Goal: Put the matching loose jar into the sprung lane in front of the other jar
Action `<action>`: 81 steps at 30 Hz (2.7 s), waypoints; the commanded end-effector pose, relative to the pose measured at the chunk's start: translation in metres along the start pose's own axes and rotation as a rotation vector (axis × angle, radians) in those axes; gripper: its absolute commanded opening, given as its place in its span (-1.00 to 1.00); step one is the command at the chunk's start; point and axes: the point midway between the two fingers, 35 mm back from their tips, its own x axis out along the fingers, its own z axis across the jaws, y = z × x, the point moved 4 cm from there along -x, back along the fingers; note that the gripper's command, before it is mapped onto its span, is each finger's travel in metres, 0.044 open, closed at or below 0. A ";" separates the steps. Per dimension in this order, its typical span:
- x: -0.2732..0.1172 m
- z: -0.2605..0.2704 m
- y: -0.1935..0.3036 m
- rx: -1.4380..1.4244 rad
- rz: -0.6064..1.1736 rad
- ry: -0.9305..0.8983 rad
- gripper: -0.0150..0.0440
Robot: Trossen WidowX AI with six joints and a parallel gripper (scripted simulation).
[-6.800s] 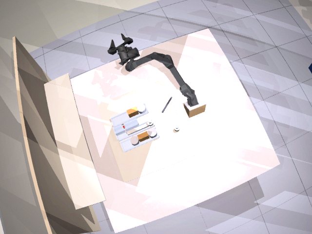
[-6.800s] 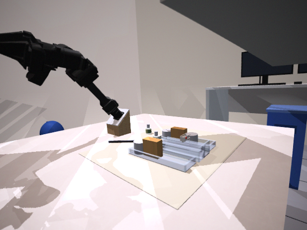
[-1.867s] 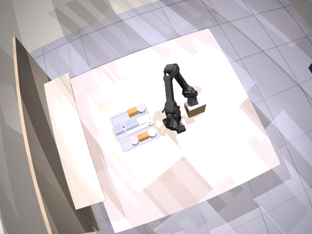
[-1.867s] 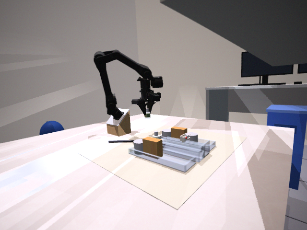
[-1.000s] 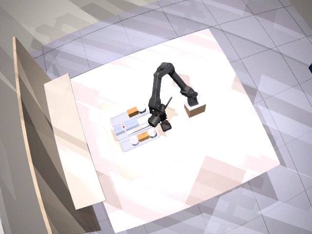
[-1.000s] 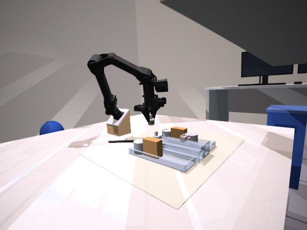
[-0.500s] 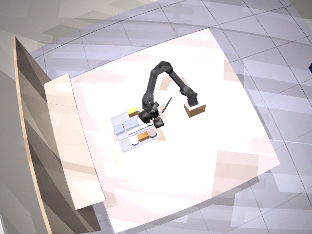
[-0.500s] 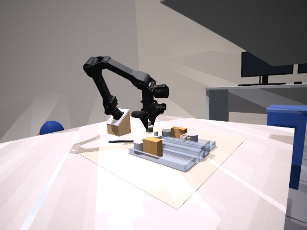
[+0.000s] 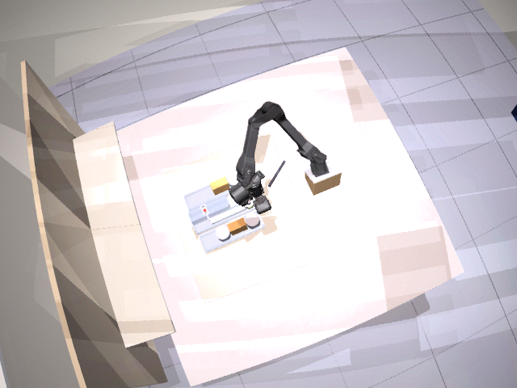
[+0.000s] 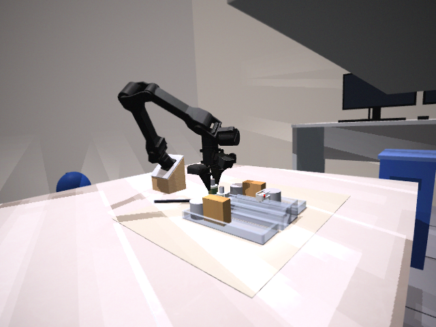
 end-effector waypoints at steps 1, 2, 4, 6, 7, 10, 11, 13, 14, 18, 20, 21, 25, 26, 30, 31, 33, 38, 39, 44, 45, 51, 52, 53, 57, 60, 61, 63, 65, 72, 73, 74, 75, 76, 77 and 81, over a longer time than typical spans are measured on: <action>0.001 0.000 -0.001 -0.004 0.000 0.006 -0.49; 0.001 0.000 -0.002 -0.004 0.000 0.006 -0.49; 0.001 0.000 -0.002 -0.004 0.000 0.006 -0.49; 0.001 0.000 -0.003 -0.004 0.000 0.006 -0.49; 0.001 0.000 -0.003 -0.004 -0.001 0.006 -0.49; 0.002 0.000 -0.005 -0.004 -0.001 0.006 -0.49; 0.002 0.000 -0.005 -0.004 -0.001 0.006 -0.49; 0.002 0.000 -0.006 -0.004 -0.001 0.006 -0.49; 0.002 0.000 -0.006 -0.004 -0.001 0.006 -0.49; 0.002 0.000 -0.008 -0.004 -0.001 0.006 -0.49; 0.002 0.000 -0.008 -0.004 -0.001 0.006 -0.49; 0.002 0.000 -0.009 -0.004 -0.001 0.006 -0.49; 0.002 0.000 -0.010 -0.004 -0.001 0.006 -0.49; 0.002 0.000 -0.011 -0.003 -0.001 0.006 -0.49; 0.002 0.000 -0.012 -0.003 -0.001 0.006 -0.49; 0.002 0.000 -0.012 -0.003 -0.001 0.006 -0.49; 0.002 0.000 -0.013 -0.003 -0.001 0.006 -0.49; 0.002 0.000 -0.015 -0.003 -0.001 0.006 -0.49; 0.002 0.000 -0.015 -0.003 -0.001 0.006 -0.49; 0.002 0.000 -0.017 -0.003 -0.001 0.006 -0.49; 0.002 0.000 -0.018 -0.003 -0.001 0.006 -0.49; 0.002 0.000 -0.020 -0.003 -0.001 0.006 -0.49; 0.002 0.000 -0.020 -0.003 -0.001 0.006 -0.49; 0.002 0.000 -0.021 -0.003 -0.001 0.006 -0.49; 0.002 0.000 -0.022 -0.003 -0.001 0.006 -0.49; 0.002 0.000 -0.023 -0.003 -0.001 0.006 -0.49; 0.002 0.000 -0.024 -0.003 -0.001 0.006 -0.49; 0.002 0.000 -0.024 -0.003 -0.001 0.006 -0.49; 0.002 0.000 -0.025 -0.003 -0.002 0.006 -0.49; 0.002 -0.001 -0.028 -0.003 -0.002 0.006 -0.49; 0.002 -0.001 -0.028 -0.003 -0.002 0.006 -0.49; 0.002 -0.001 -0.028 -0.003 -0.002 0.006 -0.49; 0.002 -0.001 -0.029 -0.003 -0.002 0.006 -0.49; 0.002 -0.001 -0.029 -0.003 -0.002 0.006 -0.49; 0.002 -0.001 -0.030 -0.003 -0.002 0.006 -0.49; 0.002 -0.001 -0.031 -0.003 -0.002 0.006 -0.49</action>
